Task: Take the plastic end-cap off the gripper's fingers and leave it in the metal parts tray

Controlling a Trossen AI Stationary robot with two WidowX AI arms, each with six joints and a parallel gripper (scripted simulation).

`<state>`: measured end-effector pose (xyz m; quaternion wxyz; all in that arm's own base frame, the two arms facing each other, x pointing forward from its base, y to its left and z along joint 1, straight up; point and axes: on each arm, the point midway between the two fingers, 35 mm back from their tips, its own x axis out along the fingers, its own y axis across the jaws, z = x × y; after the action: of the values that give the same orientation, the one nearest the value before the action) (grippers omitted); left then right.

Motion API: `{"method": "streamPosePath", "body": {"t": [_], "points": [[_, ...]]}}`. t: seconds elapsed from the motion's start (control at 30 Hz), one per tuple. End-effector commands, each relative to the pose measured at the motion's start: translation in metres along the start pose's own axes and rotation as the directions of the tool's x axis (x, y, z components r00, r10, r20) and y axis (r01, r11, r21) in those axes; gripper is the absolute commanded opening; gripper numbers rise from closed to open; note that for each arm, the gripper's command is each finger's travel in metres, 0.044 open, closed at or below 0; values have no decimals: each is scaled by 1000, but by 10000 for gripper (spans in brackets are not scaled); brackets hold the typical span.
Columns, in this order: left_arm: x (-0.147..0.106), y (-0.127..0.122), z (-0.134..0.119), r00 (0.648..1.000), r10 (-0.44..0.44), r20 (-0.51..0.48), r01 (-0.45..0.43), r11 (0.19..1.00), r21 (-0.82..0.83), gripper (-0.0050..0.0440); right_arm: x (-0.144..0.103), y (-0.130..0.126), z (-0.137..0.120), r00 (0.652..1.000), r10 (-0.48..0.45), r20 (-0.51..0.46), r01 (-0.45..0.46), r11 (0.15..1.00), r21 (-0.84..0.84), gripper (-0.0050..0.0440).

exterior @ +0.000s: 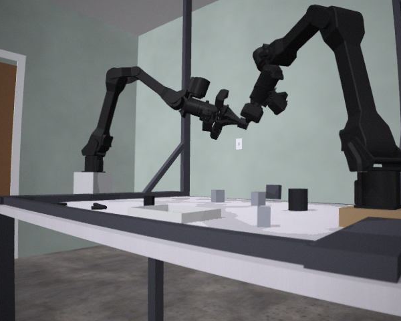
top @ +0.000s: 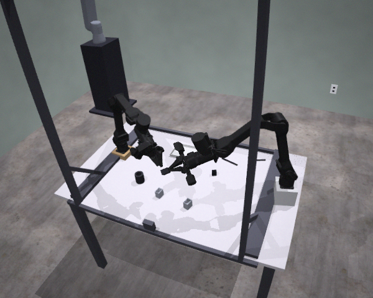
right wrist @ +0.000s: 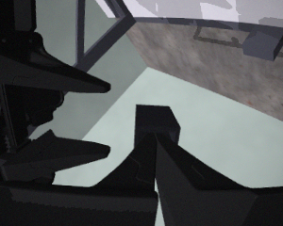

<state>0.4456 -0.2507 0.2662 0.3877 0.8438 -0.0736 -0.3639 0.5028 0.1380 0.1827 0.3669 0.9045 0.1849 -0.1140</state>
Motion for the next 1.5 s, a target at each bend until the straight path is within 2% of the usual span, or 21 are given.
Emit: {"method": "streamPosePath", "body": {"t": [0.0,1.3,1.33,1.47], "points": [[1,6,-4,1000,13,-12,-13,1000,7,215,-5,9,-10,1000,20,-22,-20,1000,-4,0],[34,5,-4,1000,11,-11,-11,1000,8,215,-5,9,-10,1000,20,-22,-20,1000,-4,0],[34,5,-4,1000,12,-11,-12,1000,8,0,-5,9,-10,1000,20,-22,-20,1000,-4,0],[34,5,-4,1000,12,-11,-12,1000,8,0,-5,9,-10,1000,20,-22,-20,1000,-4,0]]}}
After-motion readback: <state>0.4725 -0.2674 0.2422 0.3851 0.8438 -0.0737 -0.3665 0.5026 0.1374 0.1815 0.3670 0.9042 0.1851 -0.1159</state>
